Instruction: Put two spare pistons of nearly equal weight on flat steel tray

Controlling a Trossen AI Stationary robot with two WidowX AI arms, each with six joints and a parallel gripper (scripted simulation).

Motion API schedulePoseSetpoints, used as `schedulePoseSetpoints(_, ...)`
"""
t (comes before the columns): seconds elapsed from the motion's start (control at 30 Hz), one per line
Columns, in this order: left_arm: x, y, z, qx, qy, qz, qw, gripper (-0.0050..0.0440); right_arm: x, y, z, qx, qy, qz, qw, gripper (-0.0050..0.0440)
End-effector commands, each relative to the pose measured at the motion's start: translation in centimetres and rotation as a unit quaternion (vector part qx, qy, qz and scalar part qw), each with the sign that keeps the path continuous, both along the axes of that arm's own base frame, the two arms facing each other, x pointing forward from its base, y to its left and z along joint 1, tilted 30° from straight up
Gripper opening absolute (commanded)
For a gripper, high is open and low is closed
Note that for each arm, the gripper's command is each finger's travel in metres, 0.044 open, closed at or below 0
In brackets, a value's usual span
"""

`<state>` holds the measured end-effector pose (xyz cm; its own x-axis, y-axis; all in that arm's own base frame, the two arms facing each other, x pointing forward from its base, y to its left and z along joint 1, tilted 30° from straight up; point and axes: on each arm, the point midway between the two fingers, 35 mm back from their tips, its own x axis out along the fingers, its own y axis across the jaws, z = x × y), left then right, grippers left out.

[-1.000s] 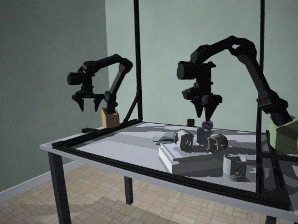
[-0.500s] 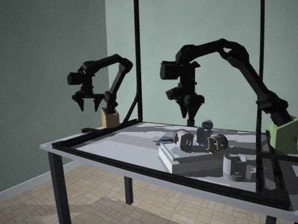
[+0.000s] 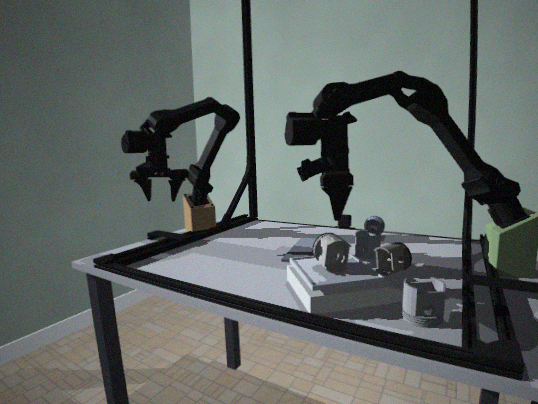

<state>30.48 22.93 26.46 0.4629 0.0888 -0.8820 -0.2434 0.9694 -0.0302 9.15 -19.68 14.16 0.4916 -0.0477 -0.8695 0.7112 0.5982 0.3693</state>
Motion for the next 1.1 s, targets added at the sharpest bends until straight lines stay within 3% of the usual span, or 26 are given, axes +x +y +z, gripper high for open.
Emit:
schedulePoseSetpoints(0.0, 0.07, -0.01, 0.04, 0.029, 0.008, -0.037, 0.999, 0.0378, 0.04, 0.02, 0.01, 0.000, -0.001, 0.001, 1.000, 0.0440)
schedulePoseSetpoints(0.47, 0.07, -0.01, 0.04, 0.122, 0.035, -0.163, 0.978, 0.0378, 0.04, 0.02, 0.01, 0.000, -0.001, 0.001, 1.000, 0.0440)
schedulePoseSetpoints(1.07, 0.07, -0.01, 0.04, 0.241, 0.068, -0.323, 0.913, 0.0378, 0.04, 0.02, 0.01, 0.000, -0.001, 0.001, 1.000, 0.0440)
